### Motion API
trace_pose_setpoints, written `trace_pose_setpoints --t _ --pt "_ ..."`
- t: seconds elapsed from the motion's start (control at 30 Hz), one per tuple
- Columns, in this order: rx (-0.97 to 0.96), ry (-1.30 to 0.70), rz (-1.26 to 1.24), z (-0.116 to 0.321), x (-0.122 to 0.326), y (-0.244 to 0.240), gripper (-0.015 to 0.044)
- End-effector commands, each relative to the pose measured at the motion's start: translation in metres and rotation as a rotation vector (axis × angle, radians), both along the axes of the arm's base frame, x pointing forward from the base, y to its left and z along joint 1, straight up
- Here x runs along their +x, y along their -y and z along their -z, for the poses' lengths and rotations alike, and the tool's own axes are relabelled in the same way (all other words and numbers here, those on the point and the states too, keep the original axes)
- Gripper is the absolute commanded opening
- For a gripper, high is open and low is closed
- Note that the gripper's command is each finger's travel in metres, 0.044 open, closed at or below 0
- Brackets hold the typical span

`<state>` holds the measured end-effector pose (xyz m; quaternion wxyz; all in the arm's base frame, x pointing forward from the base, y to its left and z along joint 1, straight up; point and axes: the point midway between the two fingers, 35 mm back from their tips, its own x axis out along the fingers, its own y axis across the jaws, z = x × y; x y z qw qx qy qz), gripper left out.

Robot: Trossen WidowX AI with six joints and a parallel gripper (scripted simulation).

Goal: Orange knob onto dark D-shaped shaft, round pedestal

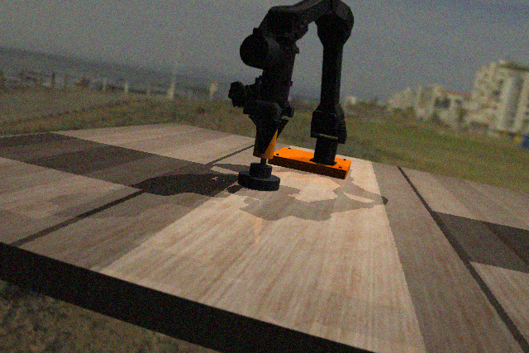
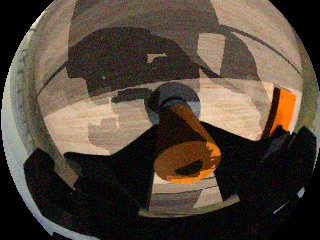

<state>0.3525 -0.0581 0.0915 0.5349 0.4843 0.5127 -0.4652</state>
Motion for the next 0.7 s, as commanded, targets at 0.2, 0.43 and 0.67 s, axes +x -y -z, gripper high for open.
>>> trace_pose_setpoints --t 0.2,0.43,0.67 --pt "0.004 0.001 0.066 0.0009 0.0002 -0.0002 0.0" --pt "0.003 0.001 0.054 0.0023 -0.0001 -0.0007 0.0" --pt "0.003 0.001 0.054 0.0077 -0.001 -0.0009 0.0"
